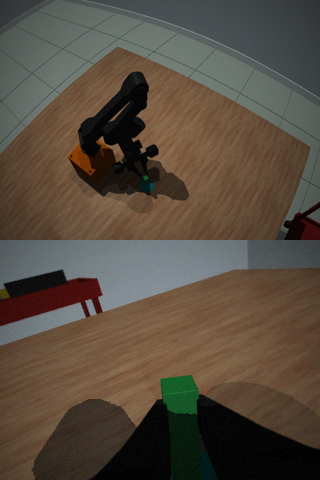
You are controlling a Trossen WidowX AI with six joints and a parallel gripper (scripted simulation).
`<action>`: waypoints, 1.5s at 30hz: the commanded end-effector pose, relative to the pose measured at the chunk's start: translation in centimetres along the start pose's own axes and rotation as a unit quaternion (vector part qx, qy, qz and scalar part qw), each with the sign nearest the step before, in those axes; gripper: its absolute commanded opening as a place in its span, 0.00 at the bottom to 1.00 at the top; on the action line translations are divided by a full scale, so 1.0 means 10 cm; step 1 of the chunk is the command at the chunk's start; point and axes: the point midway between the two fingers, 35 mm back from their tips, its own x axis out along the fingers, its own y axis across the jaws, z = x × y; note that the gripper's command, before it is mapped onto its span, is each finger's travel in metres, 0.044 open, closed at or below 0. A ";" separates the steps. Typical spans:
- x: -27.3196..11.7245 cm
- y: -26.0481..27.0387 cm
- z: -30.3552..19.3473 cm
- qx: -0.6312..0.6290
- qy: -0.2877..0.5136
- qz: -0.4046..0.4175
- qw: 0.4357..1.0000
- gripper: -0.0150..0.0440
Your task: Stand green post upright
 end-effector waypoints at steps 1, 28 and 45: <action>0.05 -0.05 -0.10 -0.002 0.016 -0.009 1.000 0.29; 0.06 -0.06 -0.11 -0.002 0.017 -0.010 1.000 0.93; -0.01 0.09 0.30 -0.007 0.011 0.006 1.000 0.93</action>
